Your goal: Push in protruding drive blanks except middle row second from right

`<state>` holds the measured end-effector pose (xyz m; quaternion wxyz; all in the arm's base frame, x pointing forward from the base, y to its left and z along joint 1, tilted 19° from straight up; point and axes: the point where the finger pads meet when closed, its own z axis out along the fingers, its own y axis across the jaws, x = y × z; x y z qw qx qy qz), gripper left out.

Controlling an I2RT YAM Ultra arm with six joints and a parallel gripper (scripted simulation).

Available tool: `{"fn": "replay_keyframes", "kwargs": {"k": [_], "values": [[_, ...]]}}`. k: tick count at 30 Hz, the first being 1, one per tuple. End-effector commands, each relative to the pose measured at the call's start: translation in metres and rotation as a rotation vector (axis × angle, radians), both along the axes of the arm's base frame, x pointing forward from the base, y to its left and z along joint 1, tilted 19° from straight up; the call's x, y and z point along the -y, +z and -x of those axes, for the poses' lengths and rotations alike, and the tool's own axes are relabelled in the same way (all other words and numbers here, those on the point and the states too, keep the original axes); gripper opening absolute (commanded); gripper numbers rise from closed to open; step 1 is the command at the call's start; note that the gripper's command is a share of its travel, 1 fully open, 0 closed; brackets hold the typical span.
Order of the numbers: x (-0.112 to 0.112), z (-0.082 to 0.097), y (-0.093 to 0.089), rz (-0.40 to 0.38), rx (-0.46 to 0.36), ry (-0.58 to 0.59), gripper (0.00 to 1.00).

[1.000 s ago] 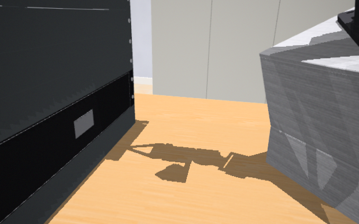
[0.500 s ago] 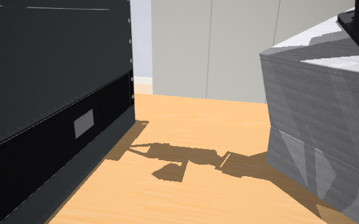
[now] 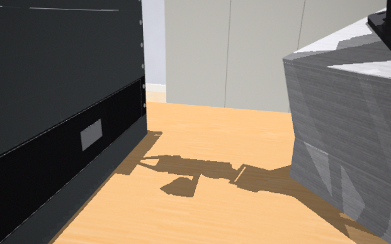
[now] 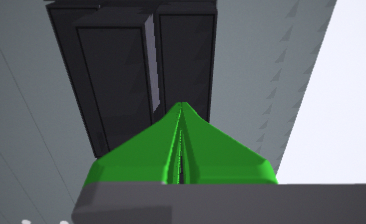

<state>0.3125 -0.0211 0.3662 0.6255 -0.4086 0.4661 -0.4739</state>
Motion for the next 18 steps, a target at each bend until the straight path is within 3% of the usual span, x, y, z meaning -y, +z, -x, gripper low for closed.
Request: {"fn": "replay_keyframes", "kwargs": {"k": [1,18], "values": [[0.0038,-0.0005,0.0212,0.003,0.047,-0.022,0.00],[0.0050,-0.0018,0.0231,0.003,0.046,-0.025,0.00]]}}
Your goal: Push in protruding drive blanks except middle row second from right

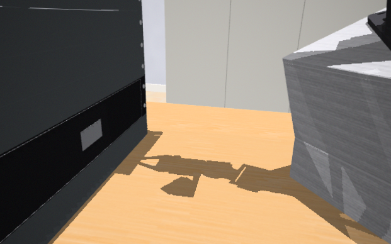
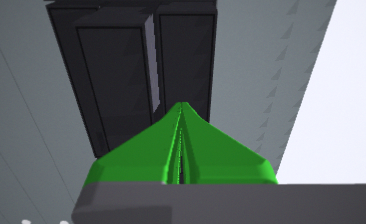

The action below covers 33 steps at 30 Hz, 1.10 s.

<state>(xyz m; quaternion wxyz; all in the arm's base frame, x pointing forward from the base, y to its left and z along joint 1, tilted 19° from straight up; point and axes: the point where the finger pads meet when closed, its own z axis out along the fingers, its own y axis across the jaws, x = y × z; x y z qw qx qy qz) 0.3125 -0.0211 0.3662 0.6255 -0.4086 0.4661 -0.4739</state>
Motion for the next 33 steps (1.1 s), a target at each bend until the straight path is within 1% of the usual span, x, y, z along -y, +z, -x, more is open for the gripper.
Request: {"fn": "replay_keyframes", "kwargs": {"k": [1,24,31,33], "values": [[0.0054,-0.0024,0.0232,0.002,0.044,-0.025,0.00],[0.0053,-0.0010,0.0256,0.003,0.049,-0.026,0.00],[0.0070,-0.0048,0.0235,-0.001,0.034,-0.028,0.00],[0.0074,-0.0049,0.0269,0.001,0.044,-0.029,0.00]]}}
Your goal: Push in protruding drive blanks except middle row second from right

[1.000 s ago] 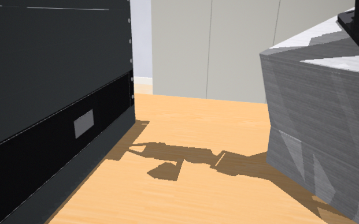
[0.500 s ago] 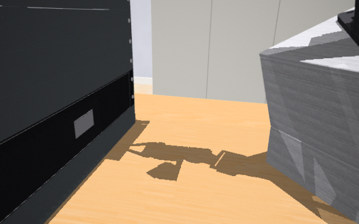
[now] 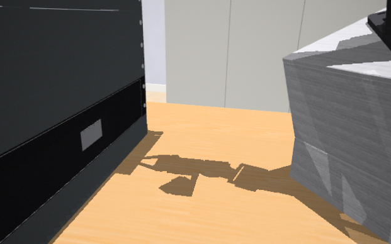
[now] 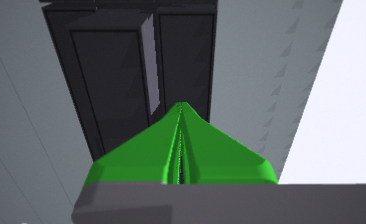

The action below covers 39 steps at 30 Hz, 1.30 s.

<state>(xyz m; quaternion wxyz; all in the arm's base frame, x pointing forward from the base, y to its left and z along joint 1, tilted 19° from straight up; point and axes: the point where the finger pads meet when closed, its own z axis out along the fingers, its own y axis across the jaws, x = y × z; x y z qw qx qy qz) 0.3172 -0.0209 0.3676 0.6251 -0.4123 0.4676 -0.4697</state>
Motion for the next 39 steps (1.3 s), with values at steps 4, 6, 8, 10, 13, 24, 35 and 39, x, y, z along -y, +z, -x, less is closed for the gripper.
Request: {"fn": "replay_keyframes", "kwargs": {"k": [4,6,8,10,13,24,35,39], "values": [[0.0077,-0.0002,0.0266,0.003,0.056,-0.037,0.00],[0.0077,-0.0002,0.0266,0.003,0.056,-0.037,0.00],[0.0077,-0.0002,0.0266,0.003,0.056,-0.037,0.00],[0.0077,-0.0002,0.0266,0.003,0.056,-0.037,0.00],[0.0077,-0.0002,0.0266,0.003,0.056,-0.037,0.00],[0.0078,-0.0003,0.0269,0.003,0.056,-0.037,0.00],[0.0095,-0.0023,0.0300,0.002,0.056,-0.040,0.00],[0.0095,-0.0023,0.0300,0.002,0.056,-0.040,0.00]]}}
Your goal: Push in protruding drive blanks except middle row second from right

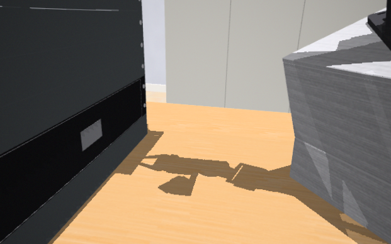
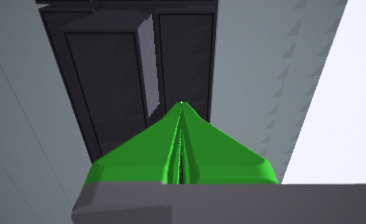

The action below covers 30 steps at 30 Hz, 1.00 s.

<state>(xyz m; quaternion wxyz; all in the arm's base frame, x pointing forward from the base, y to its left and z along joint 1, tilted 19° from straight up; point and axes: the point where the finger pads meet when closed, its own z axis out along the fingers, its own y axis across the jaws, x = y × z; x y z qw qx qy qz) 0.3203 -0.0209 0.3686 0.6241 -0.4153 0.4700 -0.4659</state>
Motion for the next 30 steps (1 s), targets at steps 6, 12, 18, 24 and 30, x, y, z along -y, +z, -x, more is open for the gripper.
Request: {"fn": "replay_keyframes", "kwargs": {"k": [6,12,18,24,30], "values": [[0.0095,0.0008,0.0289,0.004,0.066,-0.045,0.00],[0.0095,0.0008,0.0289,0.004,0.066,-0.045,0.00],[0.0100,-0.0001,0.0302,0.003,0.066,-0.045,0.00],[0.0106,-0.0014,0.0322,0.003,0.066,-0.046,0.00],[0.0106,-0.0014,0.0322,0.003,0.066,-0.046,0.00]]}}
